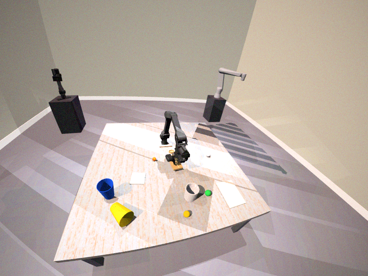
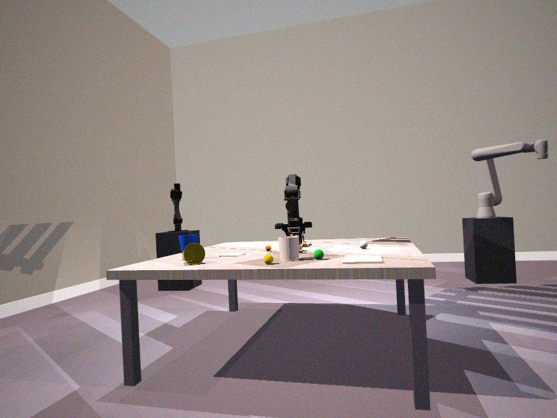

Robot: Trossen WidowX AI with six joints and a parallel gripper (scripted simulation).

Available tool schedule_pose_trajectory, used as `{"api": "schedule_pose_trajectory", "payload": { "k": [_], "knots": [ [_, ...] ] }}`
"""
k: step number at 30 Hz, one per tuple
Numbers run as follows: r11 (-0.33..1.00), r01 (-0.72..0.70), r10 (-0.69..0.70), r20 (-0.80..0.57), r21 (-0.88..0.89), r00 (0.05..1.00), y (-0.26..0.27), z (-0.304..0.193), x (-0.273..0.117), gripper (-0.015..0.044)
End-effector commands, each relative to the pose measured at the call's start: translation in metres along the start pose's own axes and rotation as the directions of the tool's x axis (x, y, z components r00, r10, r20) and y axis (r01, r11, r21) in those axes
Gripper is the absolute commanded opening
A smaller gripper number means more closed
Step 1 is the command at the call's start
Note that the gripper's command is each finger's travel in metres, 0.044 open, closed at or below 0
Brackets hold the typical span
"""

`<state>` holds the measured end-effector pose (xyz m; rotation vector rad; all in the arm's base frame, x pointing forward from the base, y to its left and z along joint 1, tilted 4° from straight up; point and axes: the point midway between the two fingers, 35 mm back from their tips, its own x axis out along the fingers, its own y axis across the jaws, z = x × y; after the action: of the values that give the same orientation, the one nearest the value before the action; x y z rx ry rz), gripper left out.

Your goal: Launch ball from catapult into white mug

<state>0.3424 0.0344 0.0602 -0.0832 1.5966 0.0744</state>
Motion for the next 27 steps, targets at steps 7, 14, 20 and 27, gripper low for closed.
{"api": "schedule_pose_trajectory", "payload": {
  "k": [7,14,20,27],
  "knots": [
    [1.0,0.0,0.0,-0.008,0.0,1.0,0.0,-0.002,0.019,0.0],
    [1.0,0.0,0.0,-0.001,0.0,1.0,0.0,-0.001,0.016,0.0],
    [1.0,0.0,0.0,-0.001,0.0,1.0,0.0,-0.001,0.016,0.0105],
    [1.0,0.0,0.0,-0.001,0.0,1.0,0.0,-0.001,0.016,0.0289]
  ]
}}
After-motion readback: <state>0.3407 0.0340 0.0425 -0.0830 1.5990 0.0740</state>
